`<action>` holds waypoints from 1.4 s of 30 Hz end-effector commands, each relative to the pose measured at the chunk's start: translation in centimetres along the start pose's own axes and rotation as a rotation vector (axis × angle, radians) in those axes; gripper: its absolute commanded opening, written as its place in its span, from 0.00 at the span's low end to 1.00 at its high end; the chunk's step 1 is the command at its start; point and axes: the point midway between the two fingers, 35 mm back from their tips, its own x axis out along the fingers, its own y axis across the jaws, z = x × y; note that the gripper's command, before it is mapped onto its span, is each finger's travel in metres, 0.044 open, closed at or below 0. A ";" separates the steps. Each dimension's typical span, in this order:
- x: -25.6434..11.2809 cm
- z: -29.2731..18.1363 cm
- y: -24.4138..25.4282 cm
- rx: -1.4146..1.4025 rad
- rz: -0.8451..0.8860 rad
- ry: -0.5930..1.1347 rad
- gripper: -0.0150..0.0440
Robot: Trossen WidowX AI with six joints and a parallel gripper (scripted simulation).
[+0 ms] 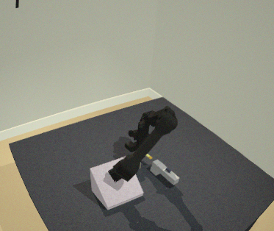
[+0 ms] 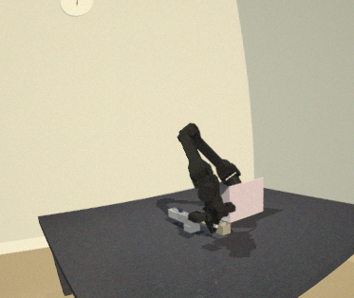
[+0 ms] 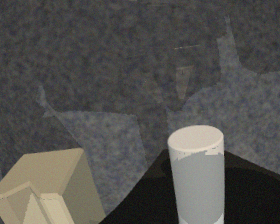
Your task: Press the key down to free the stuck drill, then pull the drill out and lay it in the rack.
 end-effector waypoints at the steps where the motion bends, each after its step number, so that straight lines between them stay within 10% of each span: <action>1: -0.3 0.0 0.0 0.008 0.001 -0.006 0.25; 42: -1.6 0.0 0.0 0.008 0.001 -0.006 0.25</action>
